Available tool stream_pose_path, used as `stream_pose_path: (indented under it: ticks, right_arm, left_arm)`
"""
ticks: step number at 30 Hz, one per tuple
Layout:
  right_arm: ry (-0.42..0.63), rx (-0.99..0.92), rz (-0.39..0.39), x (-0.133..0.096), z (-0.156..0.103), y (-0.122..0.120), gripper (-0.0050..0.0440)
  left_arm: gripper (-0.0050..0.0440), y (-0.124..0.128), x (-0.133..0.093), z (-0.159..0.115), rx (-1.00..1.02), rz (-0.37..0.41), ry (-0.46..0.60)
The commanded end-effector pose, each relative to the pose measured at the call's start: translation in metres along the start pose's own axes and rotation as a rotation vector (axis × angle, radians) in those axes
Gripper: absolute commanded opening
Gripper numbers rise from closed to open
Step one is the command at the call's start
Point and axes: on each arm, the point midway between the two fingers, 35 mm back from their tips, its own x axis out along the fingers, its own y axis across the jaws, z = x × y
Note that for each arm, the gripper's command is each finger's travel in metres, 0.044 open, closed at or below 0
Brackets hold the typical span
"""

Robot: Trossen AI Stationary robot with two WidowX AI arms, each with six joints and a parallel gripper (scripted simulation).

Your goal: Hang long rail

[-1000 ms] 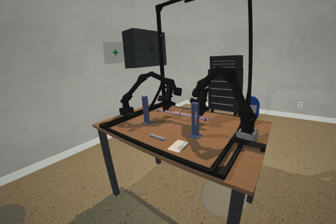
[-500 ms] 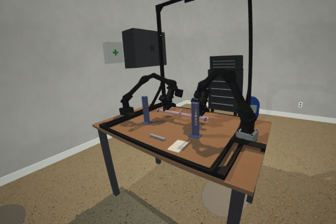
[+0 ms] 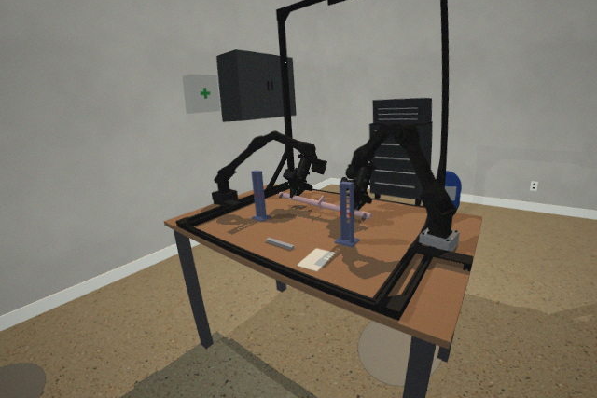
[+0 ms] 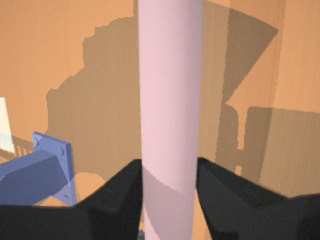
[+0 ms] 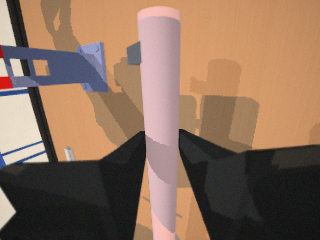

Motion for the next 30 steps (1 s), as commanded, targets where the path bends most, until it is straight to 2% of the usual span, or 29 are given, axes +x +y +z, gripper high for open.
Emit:
stream_pose_path:
  ticks: [1, 9, 20, 30]
  right_arm:
    - [-0.015, -0.013, -0.002, 0.000, -0.003, 0.002, 0.0000]
    - [-0.053, -0.036, -0.012, 0.001, -0.003, 0.002, 0.0000]
    - [-0.054, -0.037, -0.012, 0.002, -0.002, 0.001, 0.0000]
    - [-0.054, -0.037, -0.012, 0.002, -0.002, 0.001, 0.0000]
  left_arm:
    - [0.0000, -0.003, 0.006, -0.001, -0.013, -0.001, -0.018]
    - [0.0000, -0.011, 0.017, -0.003, -0.041, -0.010, -0.056]
    - [0.0000, -0.012, 0.019, -0.002, -0.042, -0.010, -0.057]
    - [0.0240, -0.012, 0.019, -0.002, -0.042, -0.010, -0.057]
